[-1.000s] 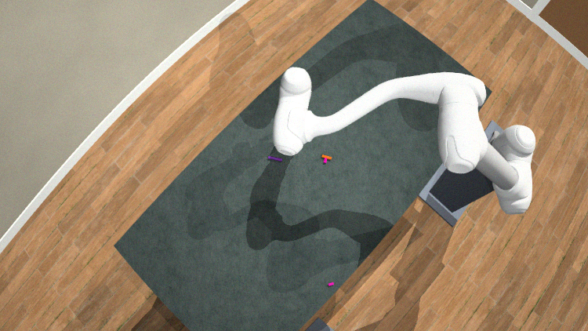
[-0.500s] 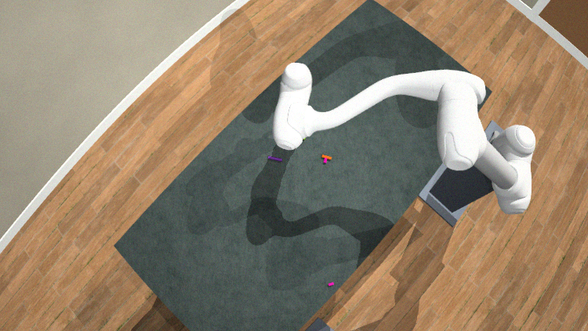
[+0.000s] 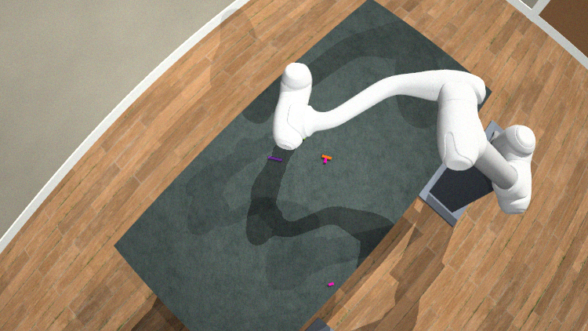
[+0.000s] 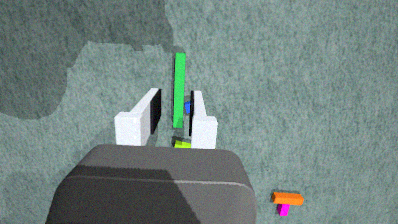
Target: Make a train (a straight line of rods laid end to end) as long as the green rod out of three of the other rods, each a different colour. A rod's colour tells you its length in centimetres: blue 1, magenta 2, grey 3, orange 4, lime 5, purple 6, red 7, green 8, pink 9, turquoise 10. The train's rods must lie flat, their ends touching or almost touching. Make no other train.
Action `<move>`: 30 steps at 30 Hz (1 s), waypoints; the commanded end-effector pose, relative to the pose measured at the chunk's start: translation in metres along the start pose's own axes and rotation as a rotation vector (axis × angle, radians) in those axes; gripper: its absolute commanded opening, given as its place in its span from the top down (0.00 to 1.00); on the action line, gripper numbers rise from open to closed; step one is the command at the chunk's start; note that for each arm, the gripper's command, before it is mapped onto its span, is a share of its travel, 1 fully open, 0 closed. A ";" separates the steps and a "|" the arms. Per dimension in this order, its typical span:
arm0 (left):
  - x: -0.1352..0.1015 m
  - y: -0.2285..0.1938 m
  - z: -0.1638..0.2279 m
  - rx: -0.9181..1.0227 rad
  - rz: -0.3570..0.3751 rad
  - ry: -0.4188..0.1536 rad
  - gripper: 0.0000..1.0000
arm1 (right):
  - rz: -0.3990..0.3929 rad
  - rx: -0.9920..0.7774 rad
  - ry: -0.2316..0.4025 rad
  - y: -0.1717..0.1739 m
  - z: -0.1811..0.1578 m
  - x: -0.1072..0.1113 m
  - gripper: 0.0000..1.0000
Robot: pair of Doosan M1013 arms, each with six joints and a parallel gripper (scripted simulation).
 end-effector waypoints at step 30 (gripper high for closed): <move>0.000 0.000 0.000 0.000 -0.001 0.000 0.00 | 0.000 0.000 -0.002 0.000 -0.001 -0.026 0.46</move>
Point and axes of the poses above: on each arm, the point where the finger pads meet when closed, its own x axis back along the fingers, its own z axis across the jaws, y = z × x, the point moved 6 cm from there along x, back along the fingers, and after that the axes turned 10 degrees about x, right-handed, at the moved point
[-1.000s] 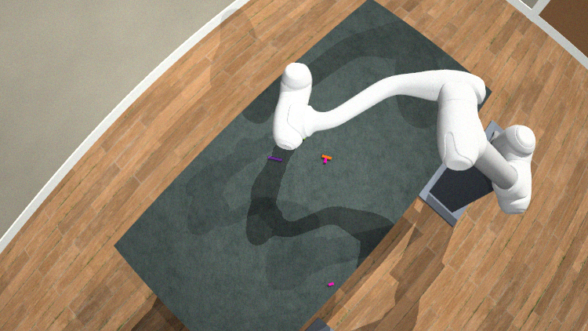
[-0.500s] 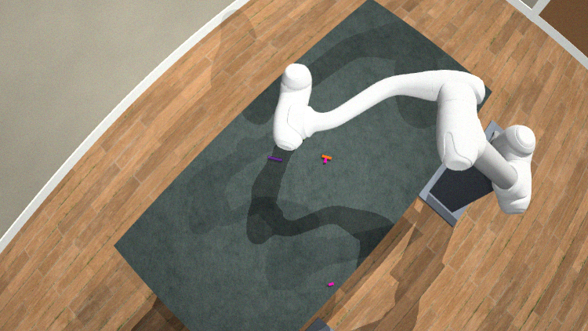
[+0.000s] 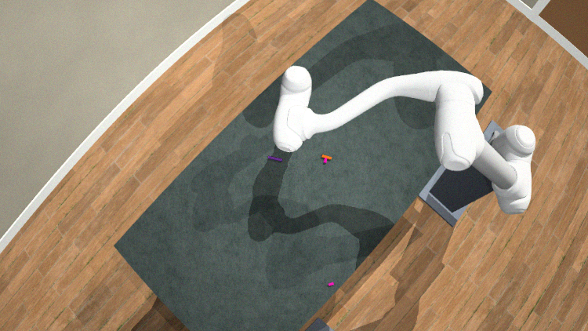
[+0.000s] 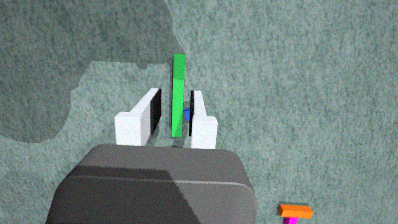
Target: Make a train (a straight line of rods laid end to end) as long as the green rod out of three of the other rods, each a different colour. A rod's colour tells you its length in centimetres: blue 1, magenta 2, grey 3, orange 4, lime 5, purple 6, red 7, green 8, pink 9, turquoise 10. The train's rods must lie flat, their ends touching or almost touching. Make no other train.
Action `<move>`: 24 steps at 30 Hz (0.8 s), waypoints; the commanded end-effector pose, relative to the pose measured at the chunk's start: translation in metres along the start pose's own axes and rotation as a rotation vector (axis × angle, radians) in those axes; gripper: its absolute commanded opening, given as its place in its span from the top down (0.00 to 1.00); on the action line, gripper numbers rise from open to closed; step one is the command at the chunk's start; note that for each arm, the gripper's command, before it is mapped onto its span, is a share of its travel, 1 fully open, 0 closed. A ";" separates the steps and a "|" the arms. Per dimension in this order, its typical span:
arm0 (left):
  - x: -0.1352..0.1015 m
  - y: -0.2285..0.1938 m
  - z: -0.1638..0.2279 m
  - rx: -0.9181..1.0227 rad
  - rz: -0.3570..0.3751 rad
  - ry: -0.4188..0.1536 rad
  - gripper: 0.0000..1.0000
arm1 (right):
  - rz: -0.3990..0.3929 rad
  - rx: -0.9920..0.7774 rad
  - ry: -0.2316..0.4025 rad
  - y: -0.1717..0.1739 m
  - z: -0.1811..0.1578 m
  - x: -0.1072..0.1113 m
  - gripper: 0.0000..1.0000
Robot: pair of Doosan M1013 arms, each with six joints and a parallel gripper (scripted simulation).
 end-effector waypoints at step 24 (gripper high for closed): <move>0.000 0.000 0.000 0.000 -0.001 0.000 0.00 | 0.000 0.000 -0.002 0.000 -0.001 -0.026 0.46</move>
Point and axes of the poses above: on each arm, the point where the finger pads meet when closed, its own x axis back along the fingers, its own z axis across the jaws, y = z × x, the point moved 6 cm from there along x, back along the fingers, and after that the axes turned 10 degrees about x, right-handed, at the moved point
